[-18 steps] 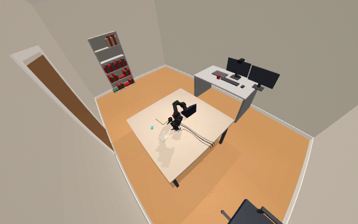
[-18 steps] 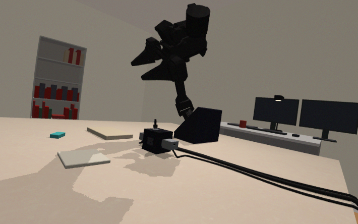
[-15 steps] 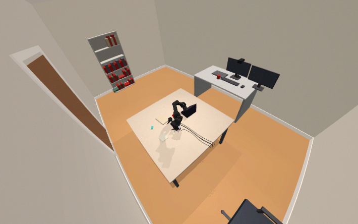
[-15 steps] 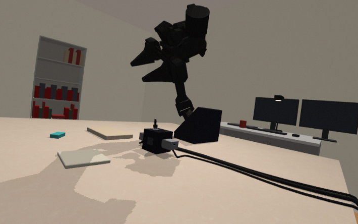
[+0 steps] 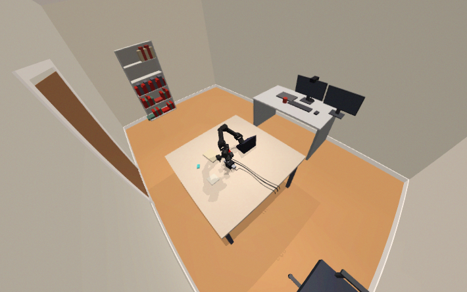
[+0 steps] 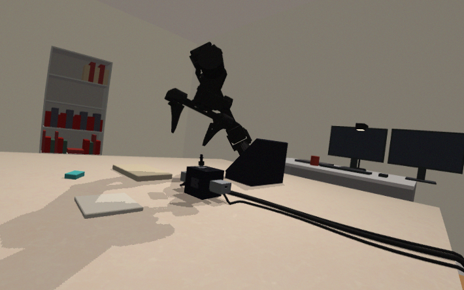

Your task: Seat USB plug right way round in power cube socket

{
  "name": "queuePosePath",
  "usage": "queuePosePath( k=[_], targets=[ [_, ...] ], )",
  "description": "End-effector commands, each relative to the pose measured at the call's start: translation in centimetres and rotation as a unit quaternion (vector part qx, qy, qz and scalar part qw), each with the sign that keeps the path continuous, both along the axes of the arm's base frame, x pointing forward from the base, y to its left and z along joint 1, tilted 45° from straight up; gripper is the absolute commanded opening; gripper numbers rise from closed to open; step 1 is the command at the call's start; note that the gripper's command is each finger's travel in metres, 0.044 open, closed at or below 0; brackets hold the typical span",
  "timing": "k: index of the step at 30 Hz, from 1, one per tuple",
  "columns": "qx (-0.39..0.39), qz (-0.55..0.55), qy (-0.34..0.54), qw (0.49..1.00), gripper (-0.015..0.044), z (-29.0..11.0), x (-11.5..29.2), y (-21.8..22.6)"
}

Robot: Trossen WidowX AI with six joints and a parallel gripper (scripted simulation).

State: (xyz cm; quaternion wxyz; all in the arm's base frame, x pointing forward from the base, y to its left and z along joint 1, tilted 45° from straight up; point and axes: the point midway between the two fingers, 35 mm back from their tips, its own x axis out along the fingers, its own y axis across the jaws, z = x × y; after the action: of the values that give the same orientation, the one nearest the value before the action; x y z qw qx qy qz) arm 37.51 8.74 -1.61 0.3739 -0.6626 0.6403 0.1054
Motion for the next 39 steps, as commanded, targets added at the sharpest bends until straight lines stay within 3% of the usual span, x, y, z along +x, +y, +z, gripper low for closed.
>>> queuePosePath(
  k=[1,39],
  targets=[
    [0.050,0.039,0.218,0.974,0.0440,1.0,-6.3,-2.6],
    [0.052,0.040,0.225,0.972,0.0440,-0.9,-6.5,-4.3]
  ],
)
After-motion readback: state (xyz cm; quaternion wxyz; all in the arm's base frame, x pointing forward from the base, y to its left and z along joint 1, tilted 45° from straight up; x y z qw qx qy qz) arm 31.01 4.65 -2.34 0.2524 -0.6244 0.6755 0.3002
